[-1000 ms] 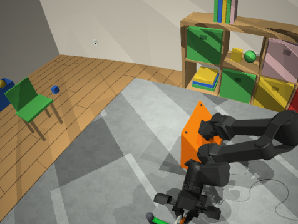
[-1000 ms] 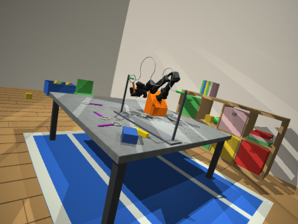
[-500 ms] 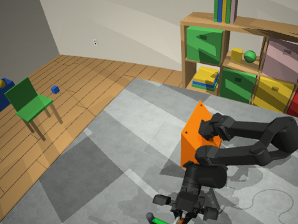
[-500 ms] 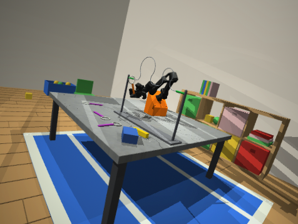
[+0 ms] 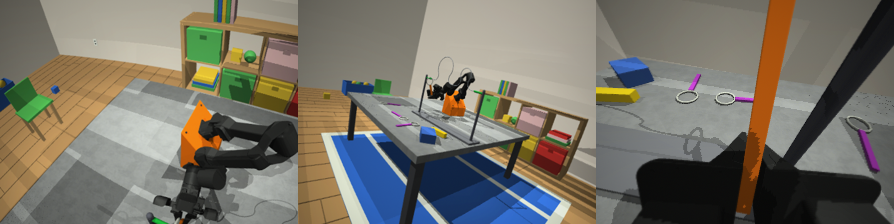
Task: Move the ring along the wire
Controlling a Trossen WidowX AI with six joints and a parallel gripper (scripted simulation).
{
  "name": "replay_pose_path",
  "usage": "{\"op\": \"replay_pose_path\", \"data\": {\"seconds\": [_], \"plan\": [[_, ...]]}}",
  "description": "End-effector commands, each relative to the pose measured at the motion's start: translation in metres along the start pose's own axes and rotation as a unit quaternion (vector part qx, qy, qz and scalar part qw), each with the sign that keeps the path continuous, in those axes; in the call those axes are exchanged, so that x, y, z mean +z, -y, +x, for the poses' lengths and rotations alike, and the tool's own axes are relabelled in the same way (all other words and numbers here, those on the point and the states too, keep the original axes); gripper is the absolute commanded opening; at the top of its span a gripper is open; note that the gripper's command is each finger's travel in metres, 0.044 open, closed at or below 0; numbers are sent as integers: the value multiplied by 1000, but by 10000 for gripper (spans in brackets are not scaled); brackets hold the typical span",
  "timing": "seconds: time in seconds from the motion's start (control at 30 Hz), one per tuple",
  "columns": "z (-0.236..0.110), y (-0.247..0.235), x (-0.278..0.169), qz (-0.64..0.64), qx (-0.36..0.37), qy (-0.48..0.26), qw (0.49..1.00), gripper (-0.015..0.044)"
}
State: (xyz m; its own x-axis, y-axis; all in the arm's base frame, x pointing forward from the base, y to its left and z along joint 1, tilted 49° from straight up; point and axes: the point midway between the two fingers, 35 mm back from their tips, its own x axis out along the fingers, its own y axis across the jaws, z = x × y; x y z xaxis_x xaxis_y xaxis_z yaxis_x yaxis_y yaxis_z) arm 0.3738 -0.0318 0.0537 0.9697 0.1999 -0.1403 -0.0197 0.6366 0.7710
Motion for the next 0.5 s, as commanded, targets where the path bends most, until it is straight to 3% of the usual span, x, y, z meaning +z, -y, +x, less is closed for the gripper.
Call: {"op": "replay_pose_path", "data": {"seconds": [0.0, 0.17, 0.47], "plan": [[0, 0, 0, 3, 0, 0, 1000, -150], [0, 0, 0, 3, 0, 0, 1000, -150], [0, 0, 0, 0, 0, 0, 1000, 86]]}}
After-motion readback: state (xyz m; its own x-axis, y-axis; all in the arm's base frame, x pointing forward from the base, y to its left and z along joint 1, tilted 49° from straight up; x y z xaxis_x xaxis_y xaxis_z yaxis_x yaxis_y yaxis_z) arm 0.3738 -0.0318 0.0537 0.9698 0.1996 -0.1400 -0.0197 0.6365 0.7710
